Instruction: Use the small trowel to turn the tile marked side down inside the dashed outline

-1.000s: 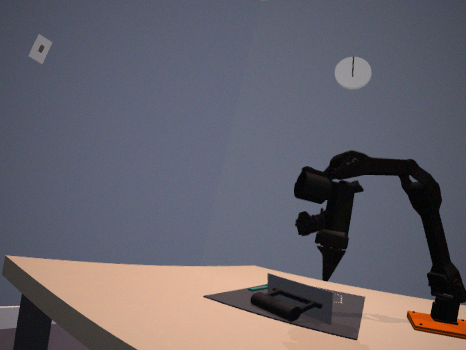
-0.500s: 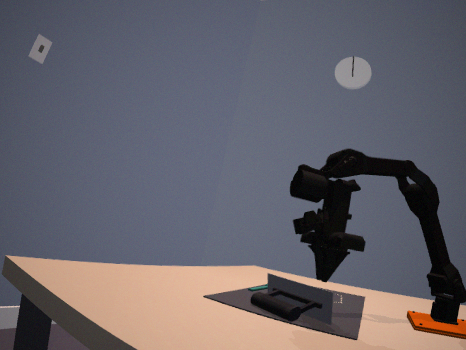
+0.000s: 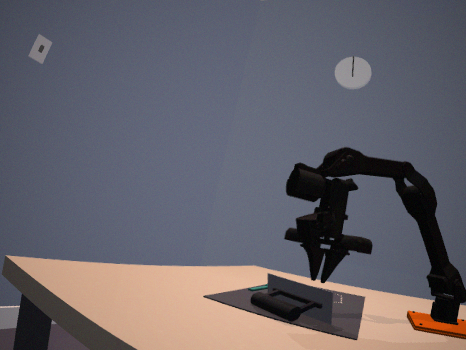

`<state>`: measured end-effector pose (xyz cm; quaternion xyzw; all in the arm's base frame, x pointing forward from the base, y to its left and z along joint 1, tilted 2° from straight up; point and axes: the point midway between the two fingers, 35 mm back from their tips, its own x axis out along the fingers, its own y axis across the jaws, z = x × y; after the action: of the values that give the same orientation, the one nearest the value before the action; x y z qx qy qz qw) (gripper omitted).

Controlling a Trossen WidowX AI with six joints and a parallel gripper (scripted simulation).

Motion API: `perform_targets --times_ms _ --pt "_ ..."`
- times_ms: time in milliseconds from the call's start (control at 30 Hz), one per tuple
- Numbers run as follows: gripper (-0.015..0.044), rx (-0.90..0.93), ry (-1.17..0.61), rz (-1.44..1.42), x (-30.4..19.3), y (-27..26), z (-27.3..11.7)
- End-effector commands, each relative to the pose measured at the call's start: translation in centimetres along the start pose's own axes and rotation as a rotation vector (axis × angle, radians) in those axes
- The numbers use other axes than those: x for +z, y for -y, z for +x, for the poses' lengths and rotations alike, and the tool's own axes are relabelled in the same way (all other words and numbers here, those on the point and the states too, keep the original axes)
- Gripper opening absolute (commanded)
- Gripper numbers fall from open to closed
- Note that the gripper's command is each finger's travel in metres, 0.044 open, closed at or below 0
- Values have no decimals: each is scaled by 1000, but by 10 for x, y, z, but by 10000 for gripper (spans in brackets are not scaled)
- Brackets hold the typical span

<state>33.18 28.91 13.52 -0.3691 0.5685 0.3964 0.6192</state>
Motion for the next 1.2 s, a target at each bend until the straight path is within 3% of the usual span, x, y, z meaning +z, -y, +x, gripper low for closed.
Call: perform_targets --times_ms 0,1167 --pt "100 -3 -3 -127 4 0 1" --pt "100 -7 3 -1340 33 -5 8"
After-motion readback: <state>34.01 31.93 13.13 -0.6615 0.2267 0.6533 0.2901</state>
